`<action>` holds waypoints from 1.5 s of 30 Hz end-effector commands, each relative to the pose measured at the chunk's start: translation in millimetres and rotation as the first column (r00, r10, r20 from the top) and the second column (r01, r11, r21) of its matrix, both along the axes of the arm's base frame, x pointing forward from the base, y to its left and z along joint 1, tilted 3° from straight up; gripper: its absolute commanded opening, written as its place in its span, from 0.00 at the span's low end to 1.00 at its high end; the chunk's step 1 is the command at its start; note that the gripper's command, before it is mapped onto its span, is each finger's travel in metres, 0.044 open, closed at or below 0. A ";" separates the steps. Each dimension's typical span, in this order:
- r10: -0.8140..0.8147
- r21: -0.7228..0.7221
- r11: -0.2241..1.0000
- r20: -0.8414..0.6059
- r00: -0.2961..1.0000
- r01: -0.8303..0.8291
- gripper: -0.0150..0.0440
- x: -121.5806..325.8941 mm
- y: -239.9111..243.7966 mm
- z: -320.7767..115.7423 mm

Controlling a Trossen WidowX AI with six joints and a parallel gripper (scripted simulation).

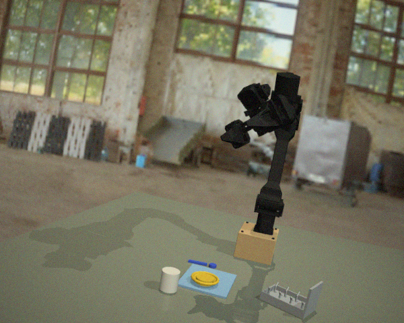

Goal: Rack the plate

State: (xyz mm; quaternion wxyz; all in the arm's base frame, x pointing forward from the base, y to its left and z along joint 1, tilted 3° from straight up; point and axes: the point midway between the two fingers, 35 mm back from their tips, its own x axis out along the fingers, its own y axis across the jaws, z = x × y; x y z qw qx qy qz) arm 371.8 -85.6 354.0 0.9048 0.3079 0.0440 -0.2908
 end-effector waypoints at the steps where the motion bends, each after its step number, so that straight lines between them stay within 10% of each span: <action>1: 0.032 -0.041 0.998 -0.122 0.992 -0.037 0.93 8.5 -4.4 -25.4; 26: 0.275 0.027 0.917 -0.768 0.579 -0.399 0.93 10.8 -26.6 -199.2; 45: 0.542 0.436 0.705 -0.840 0.028 -0.560 0.93 -48.0 -34.6 -314.0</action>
